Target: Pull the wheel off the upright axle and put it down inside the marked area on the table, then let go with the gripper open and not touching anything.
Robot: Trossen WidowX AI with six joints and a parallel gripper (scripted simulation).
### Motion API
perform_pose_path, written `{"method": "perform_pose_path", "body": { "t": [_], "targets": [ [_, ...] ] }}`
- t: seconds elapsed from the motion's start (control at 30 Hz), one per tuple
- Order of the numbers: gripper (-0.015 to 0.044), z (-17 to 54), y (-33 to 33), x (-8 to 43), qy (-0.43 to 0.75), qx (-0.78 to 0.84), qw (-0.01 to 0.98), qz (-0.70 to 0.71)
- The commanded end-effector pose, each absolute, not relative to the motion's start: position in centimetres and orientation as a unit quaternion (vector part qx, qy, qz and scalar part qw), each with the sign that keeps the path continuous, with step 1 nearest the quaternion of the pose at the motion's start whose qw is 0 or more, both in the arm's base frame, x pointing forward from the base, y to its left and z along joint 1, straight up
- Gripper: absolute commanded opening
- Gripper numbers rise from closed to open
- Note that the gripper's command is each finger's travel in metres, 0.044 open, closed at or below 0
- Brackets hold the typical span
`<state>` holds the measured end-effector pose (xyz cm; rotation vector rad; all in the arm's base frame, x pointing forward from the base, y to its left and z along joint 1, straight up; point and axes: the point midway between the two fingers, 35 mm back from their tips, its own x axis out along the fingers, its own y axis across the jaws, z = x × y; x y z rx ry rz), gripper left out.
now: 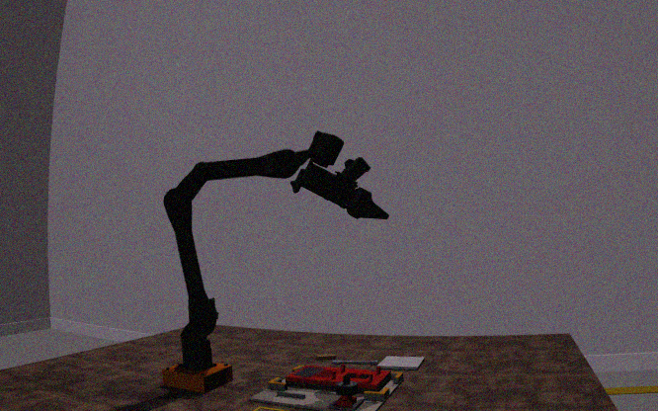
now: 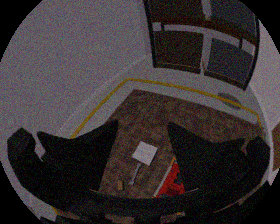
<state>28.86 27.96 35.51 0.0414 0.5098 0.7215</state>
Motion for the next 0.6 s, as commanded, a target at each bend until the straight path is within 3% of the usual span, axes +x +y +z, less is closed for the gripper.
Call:
{"method": "perform_pose_path", "body": {
  "t": [0.0, 0.57],
  "targets": [
    [0.03, 32.7, 26.3, 30.9, 0.288, -0.004, 0.904, 0.318],
    [0.03, 17.9, 12.3, 37.1, 0.551, -0.084, 0.82, 0.134]
  ]
}}
